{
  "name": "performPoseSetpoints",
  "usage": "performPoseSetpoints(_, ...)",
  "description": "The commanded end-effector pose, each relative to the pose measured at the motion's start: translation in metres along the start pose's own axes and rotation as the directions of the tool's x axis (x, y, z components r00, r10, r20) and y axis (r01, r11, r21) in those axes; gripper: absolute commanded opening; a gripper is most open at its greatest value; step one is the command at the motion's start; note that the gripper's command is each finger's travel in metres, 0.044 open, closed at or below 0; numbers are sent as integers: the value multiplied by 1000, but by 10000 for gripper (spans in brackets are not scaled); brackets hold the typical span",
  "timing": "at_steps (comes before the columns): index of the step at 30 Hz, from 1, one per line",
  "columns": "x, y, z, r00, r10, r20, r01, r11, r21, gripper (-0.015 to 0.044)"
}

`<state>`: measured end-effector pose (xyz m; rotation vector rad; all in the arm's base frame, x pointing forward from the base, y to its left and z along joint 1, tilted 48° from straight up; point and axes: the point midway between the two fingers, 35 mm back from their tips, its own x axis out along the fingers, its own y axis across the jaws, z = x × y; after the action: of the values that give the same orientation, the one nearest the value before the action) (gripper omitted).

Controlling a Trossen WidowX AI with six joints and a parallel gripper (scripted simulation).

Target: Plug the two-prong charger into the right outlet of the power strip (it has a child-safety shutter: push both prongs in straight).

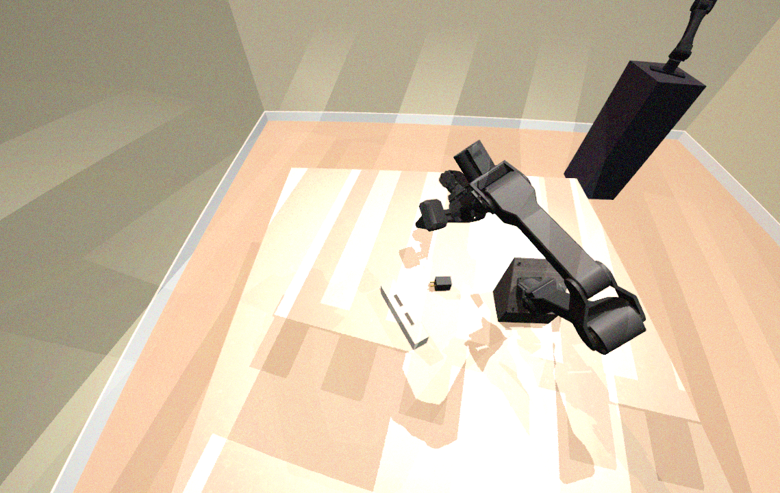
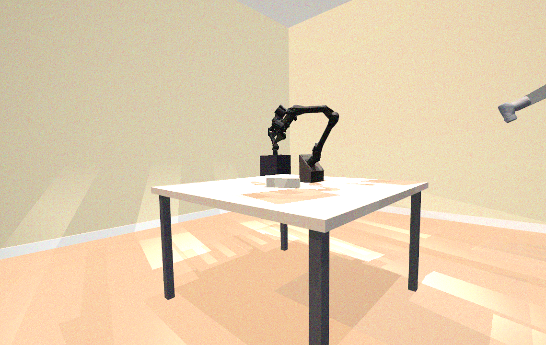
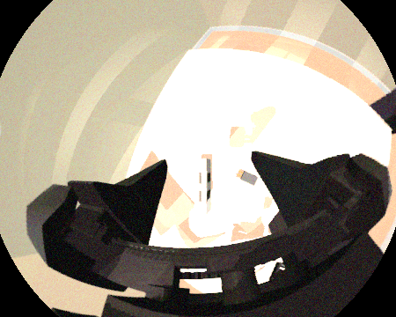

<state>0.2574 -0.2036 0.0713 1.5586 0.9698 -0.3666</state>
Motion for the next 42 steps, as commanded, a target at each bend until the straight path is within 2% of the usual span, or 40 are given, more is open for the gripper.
performPoseSetpoints(1, 16, -8, -7, 998, -34, -44, 30, 995, -90, 440)
performPoseSetpoints(11, 52, -25, -27, 980, -114, -161, 58, 947, -316, 440)
performPoseSetpoints(21, 83, -47, -50, 943, -197, -270, 29, 853, -522, 440)
performPoseSetpoints(42, 129, -99, -109, 798, -373, -473, -213, 559, -801, 440)
